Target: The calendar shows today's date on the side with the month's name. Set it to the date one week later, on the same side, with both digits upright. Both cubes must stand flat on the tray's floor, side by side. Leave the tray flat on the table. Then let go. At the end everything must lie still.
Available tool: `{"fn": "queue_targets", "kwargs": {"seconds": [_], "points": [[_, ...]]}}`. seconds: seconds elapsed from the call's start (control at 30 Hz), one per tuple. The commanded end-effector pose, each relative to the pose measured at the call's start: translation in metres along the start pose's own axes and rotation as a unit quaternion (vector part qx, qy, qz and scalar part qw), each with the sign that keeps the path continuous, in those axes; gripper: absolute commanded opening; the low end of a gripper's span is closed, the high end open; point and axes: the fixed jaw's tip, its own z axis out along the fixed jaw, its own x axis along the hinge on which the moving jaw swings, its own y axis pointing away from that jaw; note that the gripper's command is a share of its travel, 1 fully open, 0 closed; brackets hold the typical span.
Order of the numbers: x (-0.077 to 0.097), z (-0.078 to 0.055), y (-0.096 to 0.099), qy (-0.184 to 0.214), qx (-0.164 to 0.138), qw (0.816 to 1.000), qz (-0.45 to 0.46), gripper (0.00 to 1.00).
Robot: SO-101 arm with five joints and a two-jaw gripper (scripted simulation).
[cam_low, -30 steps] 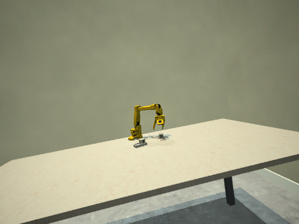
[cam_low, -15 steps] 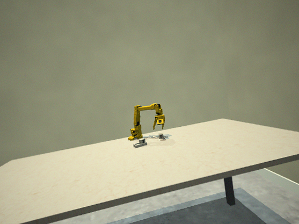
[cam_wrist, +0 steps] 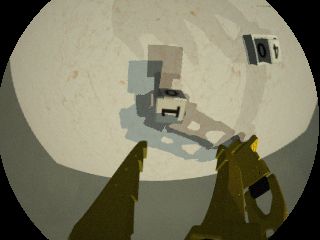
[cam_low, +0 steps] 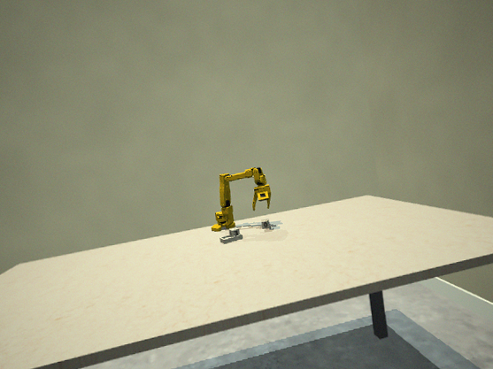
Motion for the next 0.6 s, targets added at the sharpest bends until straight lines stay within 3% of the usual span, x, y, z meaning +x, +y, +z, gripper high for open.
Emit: {"fn": "queue_targets", "kwargs": {"seconds": [0.0, 0.07, 0.13, 0.37, 0.57], "points": [[-0.001, -0.033, 0.008, -0.030, -0.078, 0.996, 0.002, 0.35], [-0.002, -0.046, 0.009, -0.041, -0.107, 0.993, 0.002, 0.35], [-0.002, -0.046, 0.009, -0.041, -0.107, 0.993, 0.002, 0.35], [-0.001, -0.083, 0.006, -0.075, -0.194, 0.978, 0.002, 0.35], [0.000, -0.095, 0.003, -0.085, -0.221, 0.972, 0.002, 0.35]]}}
